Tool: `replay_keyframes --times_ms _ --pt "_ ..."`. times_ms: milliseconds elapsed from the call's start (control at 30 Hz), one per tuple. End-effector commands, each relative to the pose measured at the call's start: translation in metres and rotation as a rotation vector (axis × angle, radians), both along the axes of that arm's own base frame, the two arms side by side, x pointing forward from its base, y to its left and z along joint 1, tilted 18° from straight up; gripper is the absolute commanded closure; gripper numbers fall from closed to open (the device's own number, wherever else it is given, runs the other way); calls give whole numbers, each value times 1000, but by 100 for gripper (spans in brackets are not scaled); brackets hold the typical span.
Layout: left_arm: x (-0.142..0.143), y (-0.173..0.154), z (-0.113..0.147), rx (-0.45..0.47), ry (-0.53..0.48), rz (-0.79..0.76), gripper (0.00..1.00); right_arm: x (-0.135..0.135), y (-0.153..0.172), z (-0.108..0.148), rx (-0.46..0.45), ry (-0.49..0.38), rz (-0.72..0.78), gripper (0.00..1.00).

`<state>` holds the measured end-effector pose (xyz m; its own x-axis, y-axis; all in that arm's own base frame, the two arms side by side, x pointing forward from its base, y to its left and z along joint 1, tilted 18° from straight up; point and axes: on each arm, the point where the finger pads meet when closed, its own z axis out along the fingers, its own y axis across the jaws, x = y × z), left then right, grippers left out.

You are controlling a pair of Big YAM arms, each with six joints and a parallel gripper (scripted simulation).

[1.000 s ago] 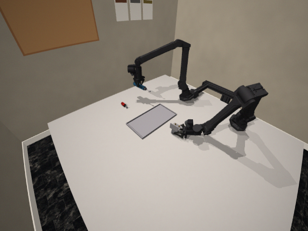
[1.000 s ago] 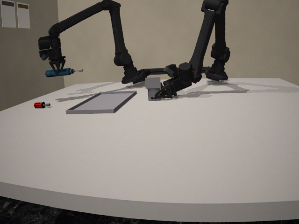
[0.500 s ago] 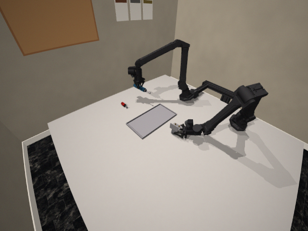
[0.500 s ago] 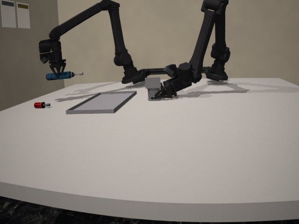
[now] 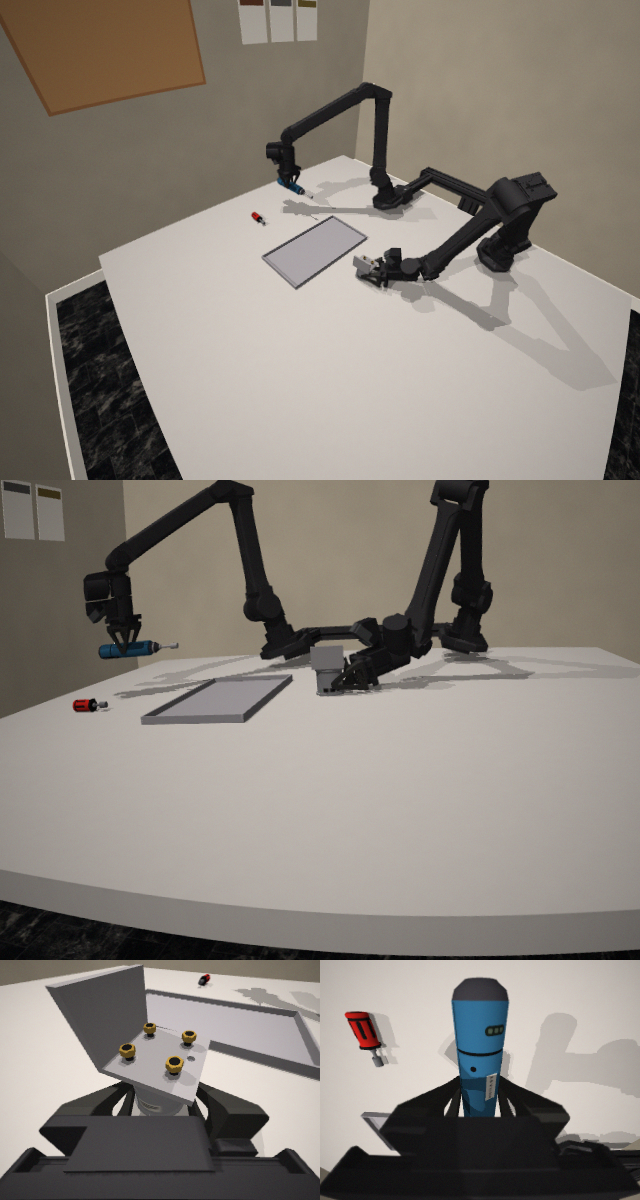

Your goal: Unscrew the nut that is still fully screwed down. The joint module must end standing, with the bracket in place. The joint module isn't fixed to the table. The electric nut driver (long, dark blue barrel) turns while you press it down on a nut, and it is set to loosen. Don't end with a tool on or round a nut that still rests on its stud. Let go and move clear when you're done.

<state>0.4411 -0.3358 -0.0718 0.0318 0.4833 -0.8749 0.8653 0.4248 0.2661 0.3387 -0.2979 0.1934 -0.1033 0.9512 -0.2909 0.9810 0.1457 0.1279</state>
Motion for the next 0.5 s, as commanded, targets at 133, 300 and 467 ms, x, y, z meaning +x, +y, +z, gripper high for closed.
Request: replay_keyframes --times_ms 133,300,467 --pt "5 -5 6 -10 -17 -4 41 8 -11 -4 -20 -24 6 58" --pt "5 -5 6 -10 -17 -4 41 13 -17 0 -34 -41 2 58" --pt "5 -5 6 -10 -17 -4 41 5 -12 -27 -2 -1 3 58"
